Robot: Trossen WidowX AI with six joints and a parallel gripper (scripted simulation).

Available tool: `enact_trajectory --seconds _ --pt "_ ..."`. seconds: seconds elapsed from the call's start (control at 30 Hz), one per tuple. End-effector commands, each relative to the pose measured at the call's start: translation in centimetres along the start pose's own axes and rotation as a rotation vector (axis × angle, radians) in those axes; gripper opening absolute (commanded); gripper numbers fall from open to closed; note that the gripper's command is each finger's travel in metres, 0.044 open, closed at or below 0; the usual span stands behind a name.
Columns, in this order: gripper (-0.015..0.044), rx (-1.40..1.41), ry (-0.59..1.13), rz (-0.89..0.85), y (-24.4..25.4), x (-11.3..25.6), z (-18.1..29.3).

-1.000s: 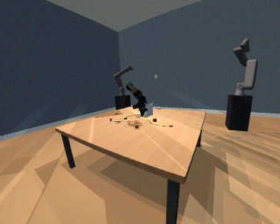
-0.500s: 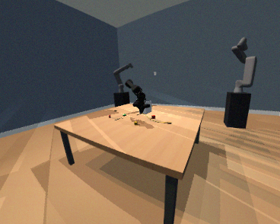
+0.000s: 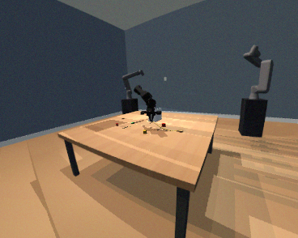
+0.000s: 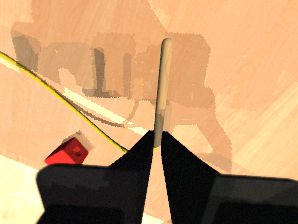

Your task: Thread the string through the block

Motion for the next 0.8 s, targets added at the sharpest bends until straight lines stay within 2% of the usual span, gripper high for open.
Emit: enact_trajectory --seconds 0.0,0.77 --pt "0.0 0.148 0.006 -0.003 0.4 -0.2 -0.2" --pt "0.0 0.96 0.003 -0.003 1.7 -0.2 -1.7"
Point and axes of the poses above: the point midway between the two fingers, 35 mm back from their tips, its own x axis back along the fingers, its own y axis across the jaws, z = x × y, the point moved 3 cm from there along x, back along the fingers, and after that the axes turned 1 degree about -x, right-handed, at the moved point
